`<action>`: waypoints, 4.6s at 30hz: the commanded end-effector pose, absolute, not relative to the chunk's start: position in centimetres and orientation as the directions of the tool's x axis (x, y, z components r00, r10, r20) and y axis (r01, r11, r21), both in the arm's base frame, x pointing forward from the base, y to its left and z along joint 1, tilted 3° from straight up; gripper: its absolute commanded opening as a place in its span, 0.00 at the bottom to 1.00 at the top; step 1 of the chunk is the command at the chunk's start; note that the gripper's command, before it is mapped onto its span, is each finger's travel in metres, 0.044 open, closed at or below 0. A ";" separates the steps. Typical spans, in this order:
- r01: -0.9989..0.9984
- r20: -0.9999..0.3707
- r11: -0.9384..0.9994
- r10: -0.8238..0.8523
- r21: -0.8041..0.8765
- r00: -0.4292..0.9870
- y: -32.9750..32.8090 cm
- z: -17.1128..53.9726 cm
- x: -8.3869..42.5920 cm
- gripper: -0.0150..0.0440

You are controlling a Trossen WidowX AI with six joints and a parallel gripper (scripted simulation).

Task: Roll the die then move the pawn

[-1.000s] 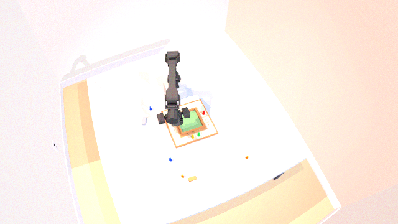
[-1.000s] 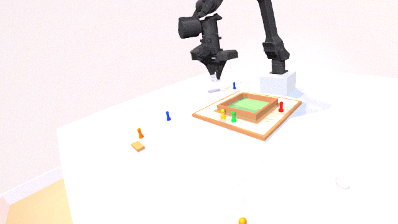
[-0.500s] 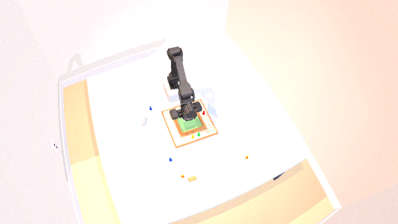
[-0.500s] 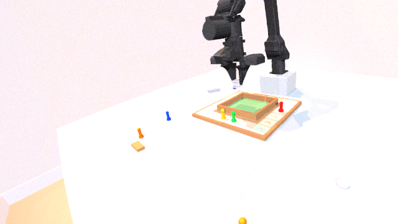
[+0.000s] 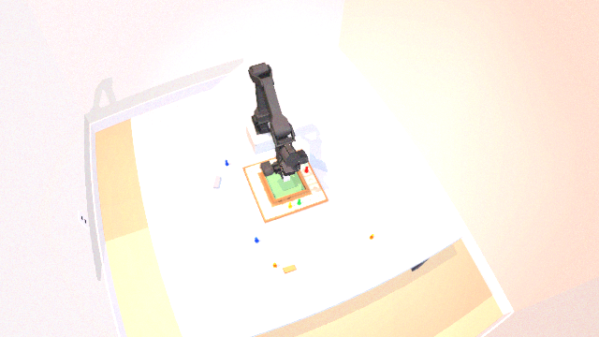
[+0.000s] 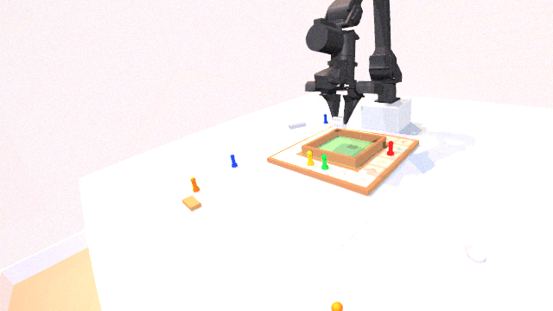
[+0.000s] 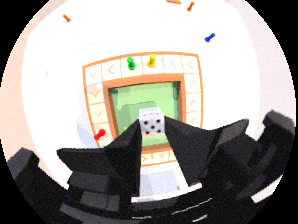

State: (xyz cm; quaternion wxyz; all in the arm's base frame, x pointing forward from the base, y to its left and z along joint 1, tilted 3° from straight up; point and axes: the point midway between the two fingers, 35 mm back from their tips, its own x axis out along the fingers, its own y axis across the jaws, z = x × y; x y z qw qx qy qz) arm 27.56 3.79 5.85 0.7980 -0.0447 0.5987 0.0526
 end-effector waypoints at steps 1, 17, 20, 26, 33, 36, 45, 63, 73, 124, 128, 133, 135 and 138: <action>-0.137 -0.921 0.991 0.046 -0.008 0.386 3.8 5.5 27.7 0.25; -0.137 -0.606 0.990 0.100 -0.015 0.789 3.9 5.2 28.2 0.25; -0.137 -0.601 0.990 0.101 -0.015 0.793 3.9 5.3 28.1 0.25; -0.137 -0.602 0.990 0.101 -0.015 0.792 3.7 7.5 26.0 0.25; -0.137 -0.603 0.990 0.101 -0.015 0.792 3.5 8.6 24.2 0.25; -0.137 -0.603 0.990 0.101 -0.015 0.792 3.5 8.6 24.2 0.25; -0.144 -0.607 0.990 0.105 -0.015 0.788 3.5 8.4 24.1 0.25; -0.140 -0.605 0.990 0.103 -0.015 0.790 3.6 10.4 24.1 0.74; -0.138 -0.691 0.990 0.089 -0.016 0.718 3.6 12.0 24.2 1.00; -0.348 -0.997 0.937 0.005 -0.022 0.075 14.8 2.6 23.3 0.59; -0.348 -0.997 0.937 0.005 -0.022 0.075 14.9 2.0 23.4 0.59; -0.348 -0.997 0.937 0.005 -0.022 0.075 14.9 1.2 23.4 0.59; -0.348 -0.997 0.937 0.005 -0.022 0.075 14.9 0.9 23.5 0.59; -0.348 -0.997 0.937 0.005 -0.022 0.075 14.9 0.4 23.5 0.59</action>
